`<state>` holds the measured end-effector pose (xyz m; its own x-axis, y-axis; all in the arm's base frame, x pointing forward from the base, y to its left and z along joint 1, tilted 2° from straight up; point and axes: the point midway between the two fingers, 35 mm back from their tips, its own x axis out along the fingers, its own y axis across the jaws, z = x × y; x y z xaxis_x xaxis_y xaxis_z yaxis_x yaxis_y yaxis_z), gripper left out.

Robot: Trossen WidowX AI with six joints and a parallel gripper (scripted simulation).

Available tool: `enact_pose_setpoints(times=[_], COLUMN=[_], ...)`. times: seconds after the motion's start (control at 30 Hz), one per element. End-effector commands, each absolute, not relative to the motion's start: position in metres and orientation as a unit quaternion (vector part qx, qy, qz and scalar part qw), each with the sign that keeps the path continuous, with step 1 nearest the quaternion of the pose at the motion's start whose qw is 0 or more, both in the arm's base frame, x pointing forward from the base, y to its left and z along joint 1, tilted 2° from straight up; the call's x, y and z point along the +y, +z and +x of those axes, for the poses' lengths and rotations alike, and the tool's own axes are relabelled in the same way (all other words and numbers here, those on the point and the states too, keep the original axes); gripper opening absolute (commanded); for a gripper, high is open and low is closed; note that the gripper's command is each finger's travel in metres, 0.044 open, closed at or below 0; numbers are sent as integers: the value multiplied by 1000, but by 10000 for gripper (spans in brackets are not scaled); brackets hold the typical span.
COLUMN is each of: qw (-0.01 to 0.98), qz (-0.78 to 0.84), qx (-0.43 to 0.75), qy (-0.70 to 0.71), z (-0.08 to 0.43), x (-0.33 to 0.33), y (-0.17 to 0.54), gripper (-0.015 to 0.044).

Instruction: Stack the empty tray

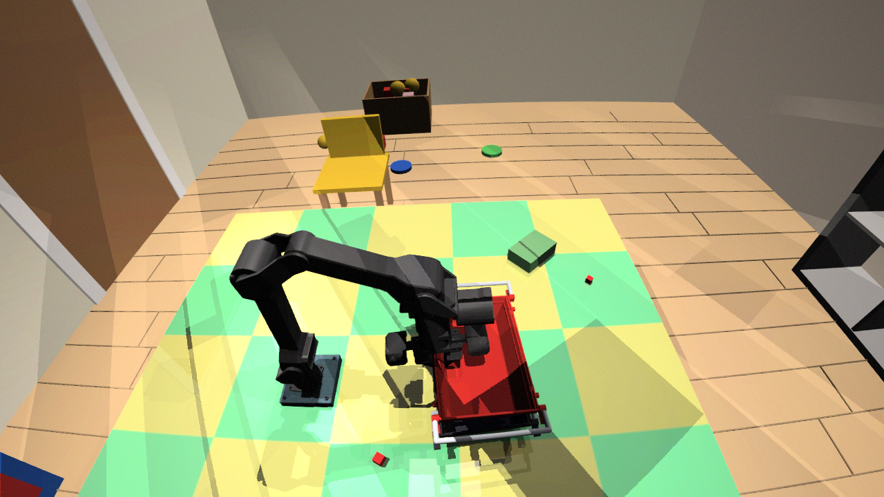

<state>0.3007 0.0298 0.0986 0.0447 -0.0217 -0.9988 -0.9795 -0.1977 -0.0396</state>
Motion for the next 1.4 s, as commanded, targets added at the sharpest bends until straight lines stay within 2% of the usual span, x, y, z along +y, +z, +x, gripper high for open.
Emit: enact_pose_setpoints(times=[0.0, 0.63, 1.37], qw=[440, 440, 440], qz=[-557, -557, -557], qx=[453, 453, 453], qy=[540, 540, 540], z=[294, 294, 294], x=[28, 28, 28], y=[92, 92, 92], gripper=[0, 0, 323])
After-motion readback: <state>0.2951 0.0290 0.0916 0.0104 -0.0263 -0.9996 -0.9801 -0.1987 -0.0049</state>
